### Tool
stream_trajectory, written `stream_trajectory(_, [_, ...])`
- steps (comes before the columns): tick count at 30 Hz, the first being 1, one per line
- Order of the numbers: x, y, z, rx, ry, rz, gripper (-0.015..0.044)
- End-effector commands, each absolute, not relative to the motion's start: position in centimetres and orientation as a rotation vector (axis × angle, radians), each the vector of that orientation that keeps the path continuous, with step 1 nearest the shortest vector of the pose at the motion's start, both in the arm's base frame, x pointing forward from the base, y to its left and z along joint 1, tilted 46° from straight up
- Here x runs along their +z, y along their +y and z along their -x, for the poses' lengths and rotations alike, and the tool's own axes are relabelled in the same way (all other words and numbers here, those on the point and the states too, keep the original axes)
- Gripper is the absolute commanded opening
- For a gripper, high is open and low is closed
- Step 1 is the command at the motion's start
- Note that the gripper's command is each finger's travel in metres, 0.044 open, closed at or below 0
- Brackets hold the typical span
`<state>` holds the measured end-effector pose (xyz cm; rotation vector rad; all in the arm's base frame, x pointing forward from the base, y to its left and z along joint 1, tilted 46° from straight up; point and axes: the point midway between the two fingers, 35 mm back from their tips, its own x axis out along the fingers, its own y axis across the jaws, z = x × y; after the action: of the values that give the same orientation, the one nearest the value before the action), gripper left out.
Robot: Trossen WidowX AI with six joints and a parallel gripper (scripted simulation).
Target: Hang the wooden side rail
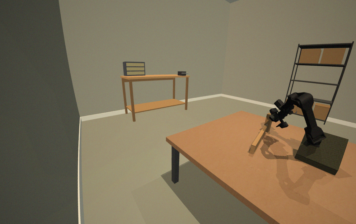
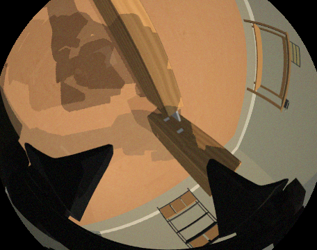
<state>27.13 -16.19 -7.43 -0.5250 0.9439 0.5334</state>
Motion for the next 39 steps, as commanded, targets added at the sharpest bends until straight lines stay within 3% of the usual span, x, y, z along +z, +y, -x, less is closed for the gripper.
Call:
stream_trajectory(1, [-6.9, -15.4, -27.8, 0.067, 1.136, -0.081, 0.044])
stream_trajectory(17, [-6.2, -14.7, -28.4, -0.457, 1.119, -0.663, 0.044])
stream_trajectory(32, [-5.2, -14.0, -29.0, -0.939, 0.894, -1.201, 0.044])
stream_trajectory(39, [-5.1, -14.0, -29.0, -0.976, 0.867, -1.246, 0.044])
